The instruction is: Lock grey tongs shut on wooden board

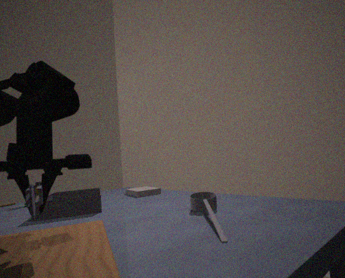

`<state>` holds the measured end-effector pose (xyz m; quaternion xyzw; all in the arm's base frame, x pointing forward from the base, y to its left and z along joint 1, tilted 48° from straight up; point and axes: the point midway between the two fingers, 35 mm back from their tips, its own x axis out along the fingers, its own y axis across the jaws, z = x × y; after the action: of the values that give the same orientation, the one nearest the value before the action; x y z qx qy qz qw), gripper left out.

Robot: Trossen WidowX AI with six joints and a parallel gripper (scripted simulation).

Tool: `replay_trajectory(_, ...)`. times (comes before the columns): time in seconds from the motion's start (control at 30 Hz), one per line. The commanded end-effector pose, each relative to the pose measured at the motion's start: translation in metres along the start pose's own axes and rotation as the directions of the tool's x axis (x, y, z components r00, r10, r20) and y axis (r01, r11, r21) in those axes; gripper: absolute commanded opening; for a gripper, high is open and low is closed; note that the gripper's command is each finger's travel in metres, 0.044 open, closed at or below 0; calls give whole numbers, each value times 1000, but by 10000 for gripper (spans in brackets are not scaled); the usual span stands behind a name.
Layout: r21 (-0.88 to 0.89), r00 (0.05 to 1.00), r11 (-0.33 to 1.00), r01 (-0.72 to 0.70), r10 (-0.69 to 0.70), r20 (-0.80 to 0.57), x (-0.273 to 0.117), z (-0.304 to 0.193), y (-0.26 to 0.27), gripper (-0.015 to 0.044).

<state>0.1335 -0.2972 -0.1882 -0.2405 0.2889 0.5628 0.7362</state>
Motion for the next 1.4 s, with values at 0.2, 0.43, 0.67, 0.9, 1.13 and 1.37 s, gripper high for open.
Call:
replay_trajectory(0.2, 3, 1000, 1000, 5, -5, -1, 16, 1, 0, -150)
replay_trajectory(0.43, 3, 1000, 1000, 6, -6, 0, 27, 2, 1, -150)
replay_trajectory(0.67, 0, 1000, 1000, 0, 0, 3, 29, 3, 2, -124)
replay_trajectory(0.9, 0, 1000, 1000, 0, 0, 3, 29, 3, 2, 60)
replay_trajectory(1.13, 0, 1000, 1000, 0, 0, 3, 29, 3, 2, 244)
replay_trajectory(1.37, 0, 1000, 1000, 0, 0, 3, 29, 3, 2, 427)
